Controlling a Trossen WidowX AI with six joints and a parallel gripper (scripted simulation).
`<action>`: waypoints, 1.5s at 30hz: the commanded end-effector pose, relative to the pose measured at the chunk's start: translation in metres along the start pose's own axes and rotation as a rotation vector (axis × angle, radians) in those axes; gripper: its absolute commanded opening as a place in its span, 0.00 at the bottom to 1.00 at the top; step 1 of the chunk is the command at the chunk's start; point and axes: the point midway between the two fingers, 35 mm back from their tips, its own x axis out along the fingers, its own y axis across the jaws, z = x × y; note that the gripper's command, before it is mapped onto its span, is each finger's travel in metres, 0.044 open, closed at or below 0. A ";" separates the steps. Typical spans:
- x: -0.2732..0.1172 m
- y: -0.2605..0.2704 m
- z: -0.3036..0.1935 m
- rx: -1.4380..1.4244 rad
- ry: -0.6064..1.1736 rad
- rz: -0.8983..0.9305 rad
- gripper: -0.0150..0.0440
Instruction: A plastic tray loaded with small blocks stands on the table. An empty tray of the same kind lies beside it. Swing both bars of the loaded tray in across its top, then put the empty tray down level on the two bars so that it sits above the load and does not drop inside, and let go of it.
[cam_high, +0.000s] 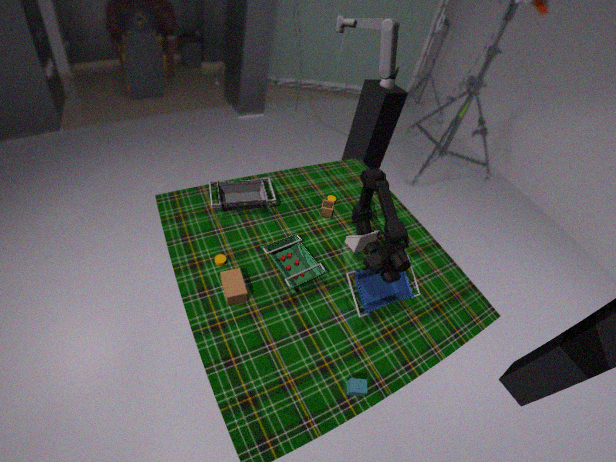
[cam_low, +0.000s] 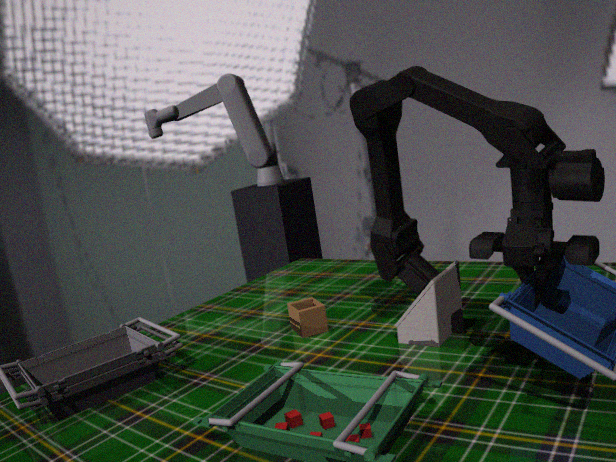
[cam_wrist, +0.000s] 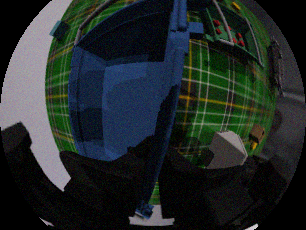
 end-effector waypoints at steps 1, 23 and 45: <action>-0.015 0.016 0.005 0.008 0.001 0.021 0.25; -0.062 0.064 0.023 0.009 0.001 0.025 0.25; -0.085 0.082 0.032 0.009 0.000 0.026 0.25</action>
